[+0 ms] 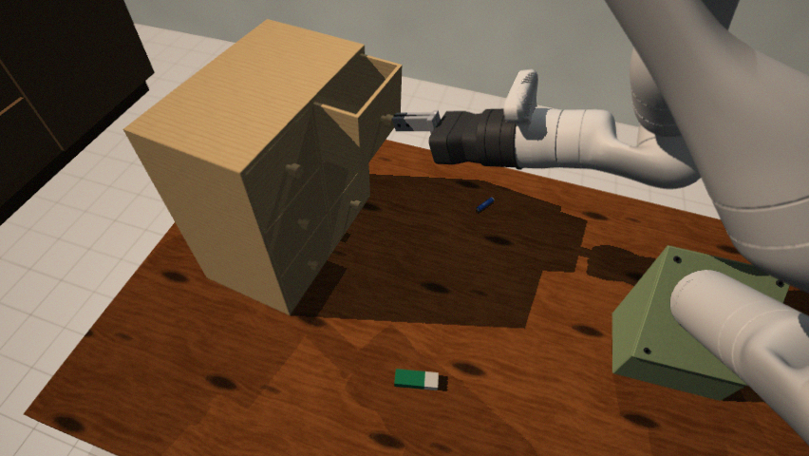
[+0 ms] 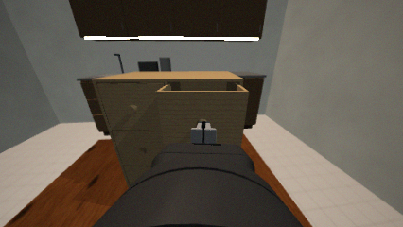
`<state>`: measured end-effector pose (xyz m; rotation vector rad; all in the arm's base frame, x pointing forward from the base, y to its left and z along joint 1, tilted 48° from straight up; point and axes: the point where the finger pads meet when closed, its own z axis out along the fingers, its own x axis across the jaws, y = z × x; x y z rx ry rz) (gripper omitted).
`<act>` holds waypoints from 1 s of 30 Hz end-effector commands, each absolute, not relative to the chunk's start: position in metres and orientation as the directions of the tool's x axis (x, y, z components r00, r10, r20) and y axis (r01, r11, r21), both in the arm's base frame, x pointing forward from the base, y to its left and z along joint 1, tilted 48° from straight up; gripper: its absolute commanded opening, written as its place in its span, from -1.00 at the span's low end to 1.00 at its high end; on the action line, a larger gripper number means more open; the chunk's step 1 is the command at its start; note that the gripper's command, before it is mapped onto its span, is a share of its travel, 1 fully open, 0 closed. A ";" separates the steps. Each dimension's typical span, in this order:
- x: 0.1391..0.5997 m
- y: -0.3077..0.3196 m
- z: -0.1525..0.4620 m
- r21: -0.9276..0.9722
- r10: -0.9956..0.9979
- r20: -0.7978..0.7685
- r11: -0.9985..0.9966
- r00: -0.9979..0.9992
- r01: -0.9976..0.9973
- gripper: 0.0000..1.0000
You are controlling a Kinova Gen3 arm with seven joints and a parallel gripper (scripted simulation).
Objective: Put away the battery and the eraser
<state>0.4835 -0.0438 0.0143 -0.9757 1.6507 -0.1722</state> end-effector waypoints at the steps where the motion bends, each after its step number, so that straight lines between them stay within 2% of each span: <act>1: 0.490 -0.042 0.017 -0.586 -0.673 -0.740 0.638 0.009 -0.500 -1.00; 30: 0.533 -0.036 0.012 -0.586 -0.673 -0.740 0.638 0.009 -0.500 -1.00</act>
